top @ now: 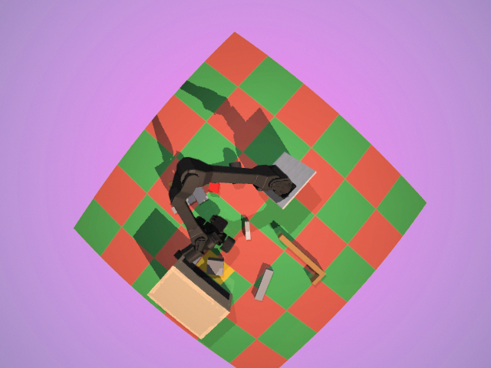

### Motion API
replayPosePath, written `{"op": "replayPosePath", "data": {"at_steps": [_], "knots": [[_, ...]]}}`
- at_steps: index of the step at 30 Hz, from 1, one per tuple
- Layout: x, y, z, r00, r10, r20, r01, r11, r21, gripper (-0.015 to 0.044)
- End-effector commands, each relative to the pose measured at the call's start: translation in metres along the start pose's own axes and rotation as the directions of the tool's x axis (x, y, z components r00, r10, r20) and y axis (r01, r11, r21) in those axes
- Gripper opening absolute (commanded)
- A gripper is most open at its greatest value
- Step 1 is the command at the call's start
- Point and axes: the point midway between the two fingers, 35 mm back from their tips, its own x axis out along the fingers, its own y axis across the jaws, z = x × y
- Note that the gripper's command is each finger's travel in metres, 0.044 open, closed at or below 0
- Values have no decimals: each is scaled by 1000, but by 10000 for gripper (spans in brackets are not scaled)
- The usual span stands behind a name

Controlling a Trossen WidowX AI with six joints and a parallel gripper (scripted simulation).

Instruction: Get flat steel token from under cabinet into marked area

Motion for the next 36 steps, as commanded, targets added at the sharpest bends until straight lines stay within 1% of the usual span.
{"op": "replayPosePath", "data": {"at_steps": [1, 36], "knots": [[1, -1, 8, 1000, -3, 5, 3, 1000, -8, 0], [1, 3, 46, 1000, -3, 7, 3, 1000, -10, 0]]}}
